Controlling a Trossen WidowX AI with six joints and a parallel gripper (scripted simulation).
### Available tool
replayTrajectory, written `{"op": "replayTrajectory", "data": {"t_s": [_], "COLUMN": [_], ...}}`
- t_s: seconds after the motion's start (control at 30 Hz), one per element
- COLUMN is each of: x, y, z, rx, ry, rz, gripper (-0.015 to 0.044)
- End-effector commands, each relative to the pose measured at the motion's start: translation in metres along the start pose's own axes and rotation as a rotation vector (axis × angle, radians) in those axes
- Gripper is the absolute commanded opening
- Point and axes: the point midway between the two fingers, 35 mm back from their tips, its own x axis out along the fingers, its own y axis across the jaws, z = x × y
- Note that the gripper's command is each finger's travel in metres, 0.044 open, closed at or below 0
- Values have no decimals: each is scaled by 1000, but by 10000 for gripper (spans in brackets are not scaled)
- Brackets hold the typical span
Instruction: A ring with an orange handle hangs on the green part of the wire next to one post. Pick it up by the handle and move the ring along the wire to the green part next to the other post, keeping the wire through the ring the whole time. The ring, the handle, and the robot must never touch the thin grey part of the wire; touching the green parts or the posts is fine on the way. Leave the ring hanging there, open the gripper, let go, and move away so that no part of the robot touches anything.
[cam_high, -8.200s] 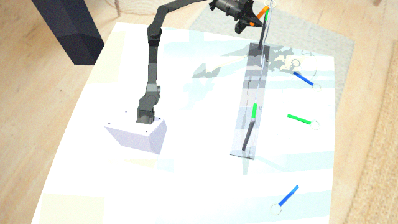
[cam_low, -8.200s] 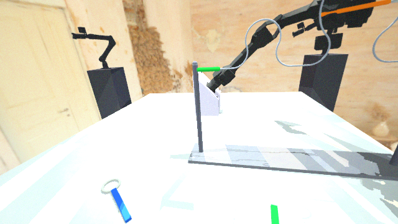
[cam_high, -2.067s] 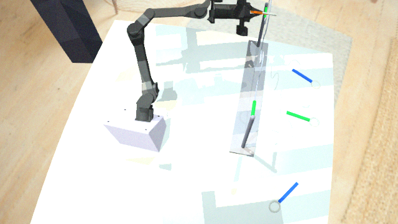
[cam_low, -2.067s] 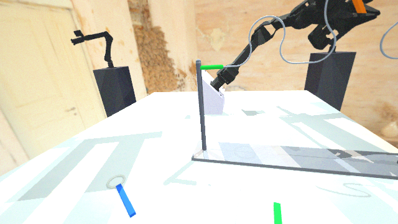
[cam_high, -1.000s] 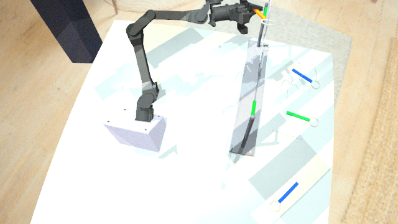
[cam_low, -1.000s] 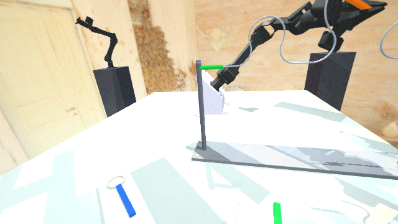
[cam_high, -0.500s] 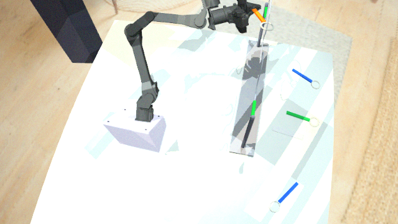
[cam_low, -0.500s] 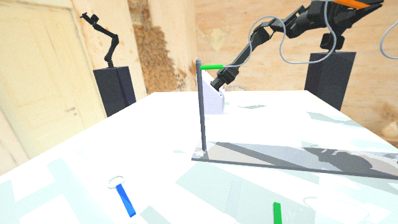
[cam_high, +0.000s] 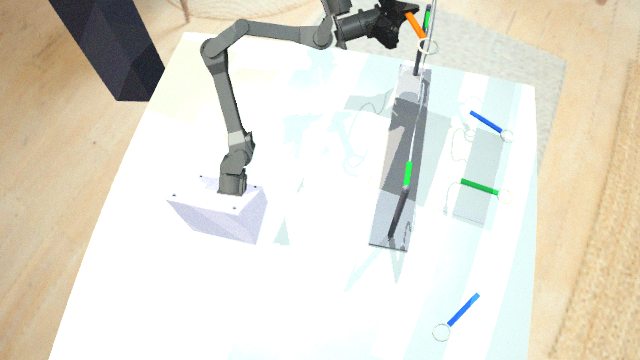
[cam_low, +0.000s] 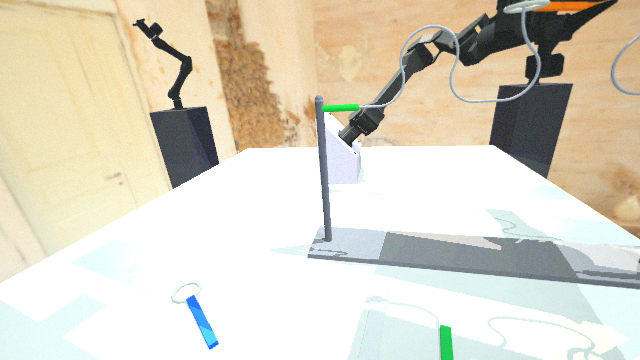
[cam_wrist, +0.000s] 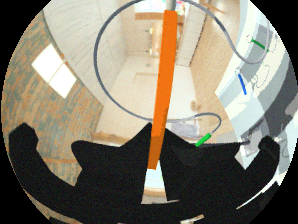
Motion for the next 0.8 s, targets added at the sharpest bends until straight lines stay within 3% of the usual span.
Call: {"op": "replayTrajectory", "data": {"t_s": [0.0, 0.77], "x": [0, 0], "y": [0, 8], "z": [2, 3], "rx": [48, 297], "ry": [-11, -41], "rz": [26, 168], "gripper": [-150, -150]}}
